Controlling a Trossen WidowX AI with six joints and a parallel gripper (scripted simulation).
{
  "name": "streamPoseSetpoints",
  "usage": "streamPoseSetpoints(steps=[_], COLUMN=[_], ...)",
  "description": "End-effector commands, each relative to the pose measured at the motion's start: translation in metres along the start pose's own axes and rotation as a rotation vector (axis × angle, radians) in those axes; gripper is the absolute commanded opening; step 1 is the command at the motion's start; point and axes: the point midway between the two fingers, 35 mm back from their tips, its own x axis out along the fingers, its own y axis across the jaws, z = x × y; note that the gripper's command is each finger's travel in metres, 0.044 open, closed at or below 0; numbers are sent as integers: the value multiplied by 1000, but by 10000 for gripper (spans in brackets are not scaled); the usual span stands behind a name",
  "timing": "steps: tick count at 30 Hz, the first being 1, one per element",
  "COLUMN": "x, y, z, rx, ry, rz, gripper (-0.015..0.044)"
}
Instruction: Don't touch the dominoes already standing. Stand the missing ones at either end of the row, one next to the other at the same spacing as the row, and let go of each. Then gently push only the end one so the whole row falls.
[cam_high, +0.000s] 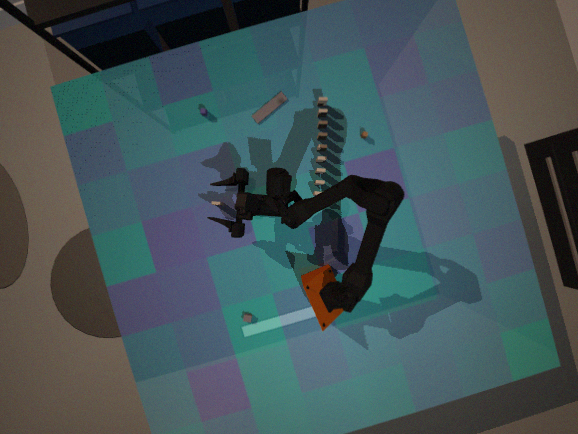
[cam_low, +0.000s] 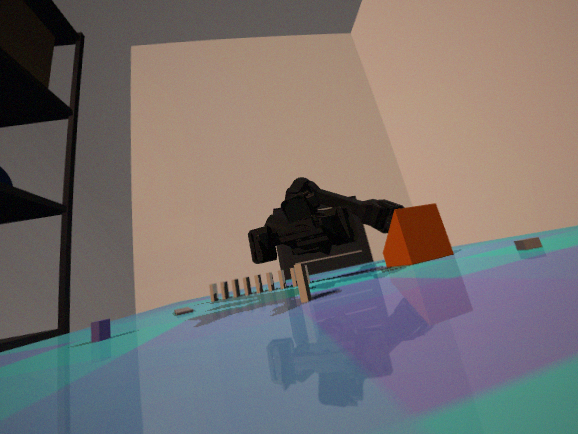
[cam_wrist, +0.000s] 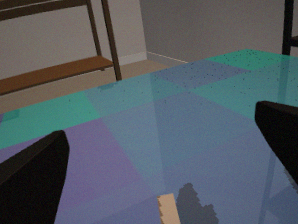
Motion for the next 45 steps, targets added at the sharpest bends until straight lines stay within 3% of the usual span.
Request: streamPoseSetpoints(steps=[1, 7, 13, 21, 27, 35, 45], x=[9, 47, 68, 71, 54, 28, 26], y=[-1, -12, -18, -9, 3, 3, 3], z=[-3, -12, -8, 22, 31, 44, 45], rx=[94, 503, 870, 1127, 1239, 1219, 1212], ry=[51, 307, 602, 910, 1129, 1186, 1183], rz=[16, 29, -81, -358, -744, -1171, -1201], gripper=[440, 440, 440, 440, 440, 440, 440])
